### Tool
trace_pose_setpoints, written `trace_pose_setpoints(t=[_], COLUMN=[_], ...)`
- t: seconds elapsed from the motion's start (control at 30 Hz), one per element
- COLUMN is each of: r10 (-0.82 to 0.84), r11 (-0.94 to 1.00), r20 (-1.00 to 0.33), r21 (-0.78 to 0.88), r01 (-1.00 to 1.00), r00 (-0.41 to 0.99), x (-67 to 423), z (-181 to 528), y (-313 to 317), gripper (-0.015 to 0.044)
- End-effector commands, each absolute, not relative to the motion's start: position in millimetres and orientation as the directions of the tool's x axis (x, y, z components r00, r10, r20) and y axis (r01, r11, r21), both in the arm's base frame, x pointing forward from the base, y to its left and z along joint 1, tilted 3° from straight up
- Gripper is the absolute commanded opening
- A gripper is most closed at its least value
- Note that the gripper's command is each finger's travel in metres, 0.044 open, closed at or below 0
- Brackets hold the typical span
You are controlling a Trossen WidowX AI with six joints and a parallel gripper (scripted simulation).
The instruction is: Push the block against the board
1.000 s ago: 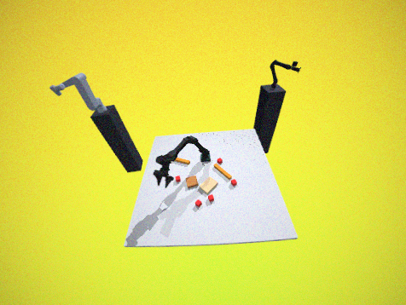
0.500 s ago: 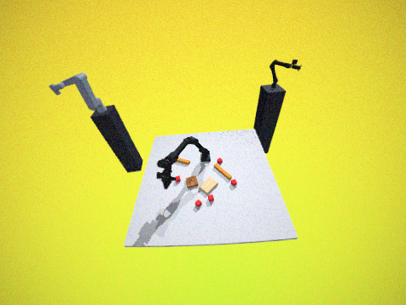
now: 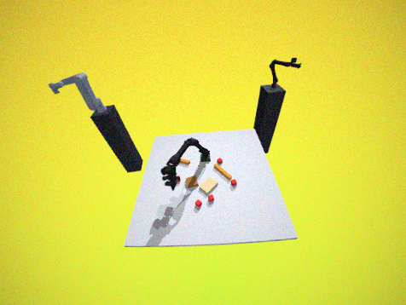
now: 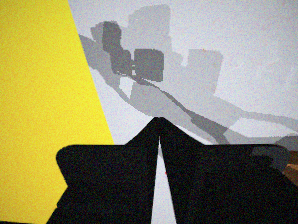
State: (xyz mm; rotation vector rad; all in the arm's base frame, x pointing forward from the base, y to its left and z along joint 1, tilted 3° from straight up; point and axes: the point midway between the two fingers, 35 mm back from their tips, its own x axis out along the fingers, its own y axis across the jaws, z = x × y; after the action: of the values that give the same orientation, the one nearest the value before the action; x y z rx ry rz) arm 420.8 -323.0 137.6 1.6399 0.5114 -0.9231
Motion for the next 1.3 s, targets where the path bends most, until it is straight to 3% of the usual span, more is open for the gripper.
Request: trace_pose_setpoints(t=[0.0,0.67,0.97,1.1,1.27], r10=[-0.108,0.019,0.022,0.024,0.024], r11=[-0.227,0.129,0.144,0.143,0.143], r20=[-0.857,-0.999,-1.0,-1.0,-1.0], r21=[0.514,0.028,0.012,0.012,0.012], r01=[0.827,0.991,0.99,0.99,0.99], r00=[0.503,0.026,0.009,0.008,0.008], x=[409.8,343.9,341.6,342.3,342.2], z=[116.1,66.9,63.1,13.7,10.7], y=[-310.0,-248.0,-246.1,-244.9,-244.7], gripper=[0.0,0.0,0.0,0.0,0.0])
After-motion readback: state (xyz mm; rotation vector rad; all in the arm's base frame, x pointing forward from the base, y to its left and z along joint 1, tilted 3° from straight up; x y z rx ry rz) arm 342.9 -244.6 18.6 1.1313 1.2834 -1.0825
